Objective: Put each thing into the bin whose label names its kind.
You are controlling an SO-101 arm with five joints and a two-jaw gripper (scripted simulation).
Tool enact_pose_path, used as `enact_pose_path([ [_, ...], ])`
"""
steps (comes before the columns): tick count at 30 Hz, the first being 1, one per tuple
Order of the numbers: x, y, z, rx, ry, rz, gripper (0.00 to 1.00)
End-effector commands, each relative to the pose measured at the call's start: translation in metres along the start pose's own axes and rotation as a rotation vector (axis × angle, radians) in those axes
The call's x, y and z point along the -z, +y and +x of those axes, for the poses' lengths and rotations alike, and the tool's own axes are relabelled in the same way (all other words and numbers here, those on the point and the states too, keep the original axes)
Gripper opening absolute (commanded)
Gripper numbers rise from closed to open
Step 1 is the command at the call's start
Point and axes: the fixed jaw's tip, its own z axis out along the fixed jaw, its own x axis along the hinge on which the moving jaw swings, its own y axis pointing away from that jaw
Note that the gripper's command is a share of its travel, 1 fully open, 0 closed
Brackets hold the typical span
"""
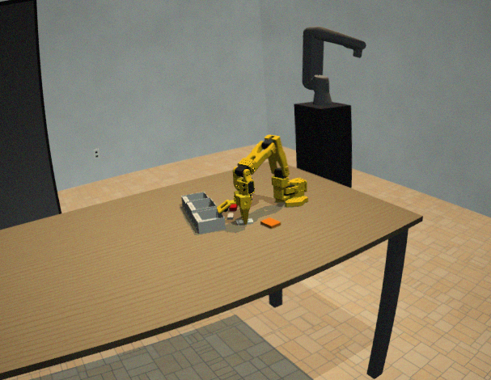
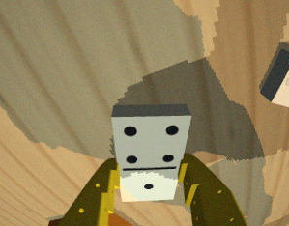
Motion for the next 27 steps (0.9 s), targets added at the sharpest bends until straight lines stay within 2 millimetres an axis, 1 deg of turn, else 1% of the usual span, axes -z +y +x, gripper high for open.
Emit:
enact_pose_path([
  [1, 0.003, 0.003, -0.002, 0.000, -0.019, -0.015, 0.00],
  [10, 0.007, 0.003, -0.002, 0.000, -0.019, -0.015, 0.00],
  [18, 0.025, 0.002, -0.003, 0.000, -0.019, -0.015, 0.00],
  [20, 0.025, 0.002, -0.003, 0.000, -0.019, -0.015, 0.00],
  [27, 0.043, 0.000, -0.002, 0.000, -0.019, -0.015, 0.00],
])
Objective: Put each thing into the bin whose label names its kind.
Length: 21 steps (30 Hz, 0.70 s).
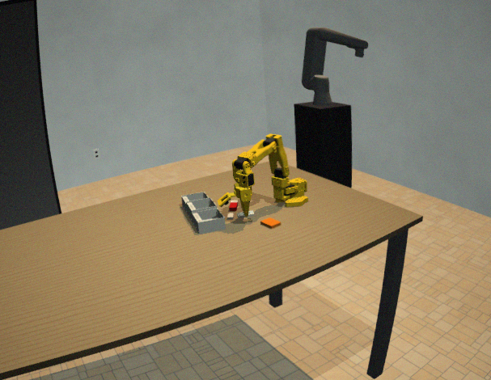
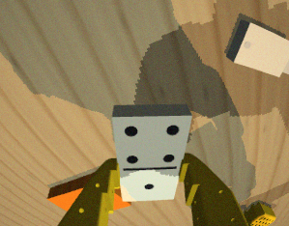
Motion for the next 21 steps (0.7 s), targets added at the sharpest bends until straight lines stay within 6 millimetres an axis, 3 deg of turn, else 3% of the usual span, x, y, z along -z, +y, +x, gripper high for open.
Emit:
enact_pose_path([
  [1, 0.0210, 0.0026, -0.0059, 0.000, -0.053, -0.040, 0.00],
  [21, 0.0295, -0.0033, -0.0133, 0.006, -0.064, -0.046, 0.00],
])
